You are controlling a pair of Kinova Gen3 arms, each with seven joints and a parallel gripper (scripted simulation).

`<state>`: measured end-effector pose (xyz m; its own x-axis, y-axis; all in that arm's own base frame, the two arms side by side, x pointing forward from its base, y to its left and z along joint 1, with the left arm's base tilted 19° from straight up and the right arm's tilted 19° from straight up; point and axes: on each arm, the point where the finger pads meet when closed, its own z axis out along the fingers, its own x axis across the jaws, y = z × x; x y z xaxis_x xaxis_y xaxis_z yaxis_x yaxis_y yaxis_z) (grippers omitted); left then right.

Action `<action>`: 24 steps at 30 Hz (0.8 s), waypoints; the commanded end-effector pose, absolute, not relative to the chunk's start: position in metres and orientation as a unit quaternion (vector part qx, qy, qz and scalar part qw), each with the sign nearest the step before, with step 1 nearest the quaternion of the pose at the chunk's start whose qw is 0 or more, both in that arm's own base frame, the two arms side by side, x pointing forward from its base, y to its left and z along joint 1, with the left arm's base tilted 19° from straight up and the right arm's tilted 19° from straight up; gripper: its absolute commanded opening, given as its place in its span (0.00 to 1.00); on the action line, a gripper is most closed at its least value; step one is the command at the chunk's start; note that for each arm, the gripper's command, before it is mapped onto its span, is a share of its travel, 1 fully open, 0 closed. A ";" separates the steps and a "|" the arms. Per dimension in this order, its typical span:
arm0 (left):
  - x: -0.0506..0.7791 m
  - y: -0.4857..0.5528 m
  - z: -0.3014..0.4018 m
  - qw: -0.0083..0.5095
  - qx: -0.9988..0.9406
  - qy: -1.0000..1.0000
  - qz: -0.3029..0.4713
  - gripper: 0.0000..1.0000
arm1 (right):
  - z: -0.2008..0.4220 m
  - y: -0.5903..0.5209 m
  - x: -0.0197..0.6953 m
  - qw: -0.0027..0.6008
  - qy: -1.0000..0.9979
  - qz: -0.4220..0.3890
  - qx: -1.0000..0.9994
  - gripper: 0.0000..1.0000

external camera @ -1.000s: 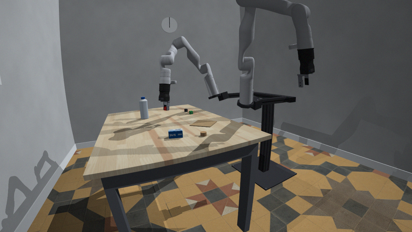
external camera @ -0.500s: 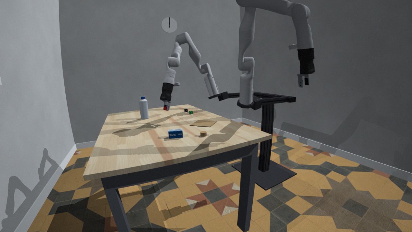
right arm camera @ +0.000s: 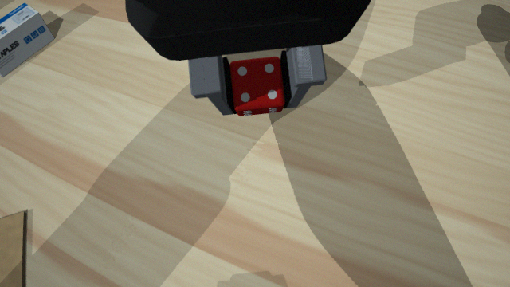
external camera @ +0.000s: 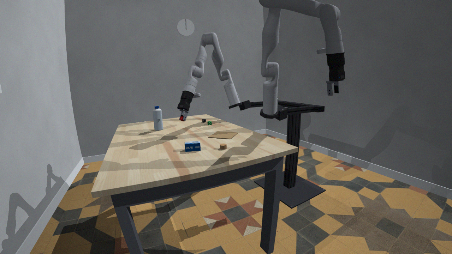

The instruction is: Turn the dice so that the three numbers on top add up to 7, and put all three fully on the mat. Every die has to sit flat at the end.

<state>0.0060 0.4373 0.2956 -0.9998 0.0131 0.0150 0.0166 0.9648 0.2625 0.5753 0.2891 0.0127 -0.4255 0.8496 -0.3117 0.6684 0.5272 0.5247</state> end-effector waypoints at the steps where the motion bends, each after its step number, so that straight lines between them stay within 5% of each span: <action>1: 0.006 0.437 0.296 0.006 -0.007 -0.991 -0.133 1.00 | 0.006 0.287 0.574 0.293 0.823 0.181 0.452 0.49; 24: 0.006 0.437 0.296 0.006 -0.007 -0.991 -0.133 1.00 | 0.010 0.288 0.573 0.359 0.784 0.308 0.402 0.49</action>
